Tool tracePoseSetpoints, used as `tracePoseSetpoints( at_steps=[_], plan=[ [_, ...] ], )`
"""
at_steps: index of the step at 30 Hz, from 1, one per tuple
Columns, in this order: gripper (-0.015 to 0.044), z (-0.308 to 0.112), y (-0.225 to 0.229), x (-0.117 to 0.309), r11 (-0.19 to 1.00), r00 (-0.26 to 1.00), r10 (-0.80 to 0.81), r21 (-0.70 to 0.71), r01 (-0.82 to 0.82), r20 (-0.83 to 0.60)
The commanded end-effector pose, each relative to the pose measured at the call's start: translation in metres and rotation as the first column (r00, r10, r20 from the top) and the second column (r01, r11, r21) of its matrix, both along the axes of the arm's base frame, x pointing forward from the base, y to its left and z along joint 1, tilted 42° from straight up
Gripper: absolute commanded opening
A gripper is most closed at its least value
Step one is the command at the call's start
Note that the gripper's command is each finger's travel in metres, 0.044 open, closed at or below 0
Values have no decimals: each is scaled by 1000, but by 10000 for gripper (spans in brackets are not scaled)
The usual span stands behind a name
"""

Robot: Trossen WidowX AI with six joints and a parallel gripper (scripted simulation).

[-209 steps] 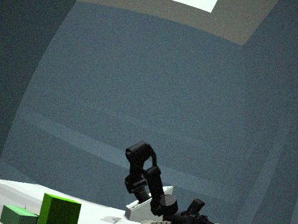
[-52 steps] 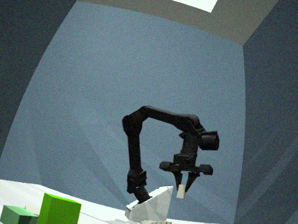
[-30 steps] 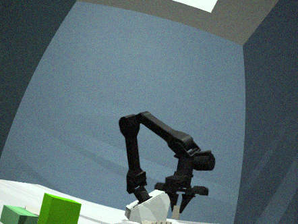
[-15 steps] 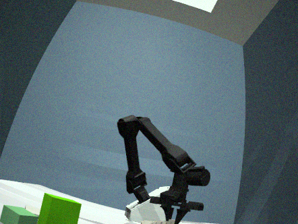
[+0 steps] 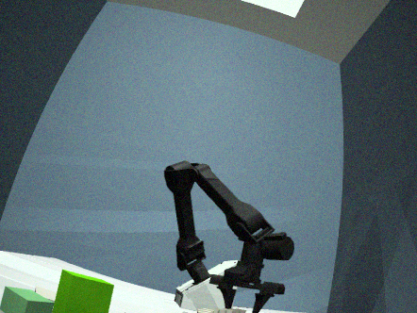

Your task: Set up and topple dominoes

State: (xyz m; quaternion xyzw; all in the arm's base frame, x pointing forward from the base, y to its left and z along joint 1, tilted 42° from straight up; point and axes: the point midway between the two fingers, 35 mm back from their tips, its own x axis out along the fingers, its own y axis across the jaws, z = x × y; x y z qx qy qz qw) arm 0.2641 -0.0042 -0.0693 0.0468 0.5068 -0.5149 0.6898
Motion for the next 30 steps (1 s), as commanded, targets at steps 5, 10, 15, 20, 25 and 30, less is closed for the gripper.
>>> tracePoseSetpoints(
  at_steps=[5,10,15,20,25,30],
  plan=[
    [440,2,1,1,1000,1000,6,-2,-6,-3],
    [440,51,51,11,1000,1000,5,8,-5,-1],
    [440,98,88,6,1000,1000,0,4,0,-1],
    [387,95,87,5,999,998,49,8,-49,-44],
    [256,74,83,-2,919,857,391,97,-382,-336],
    [125,53,77,-11,724,510,659,283,-629,-552]
  ],
)
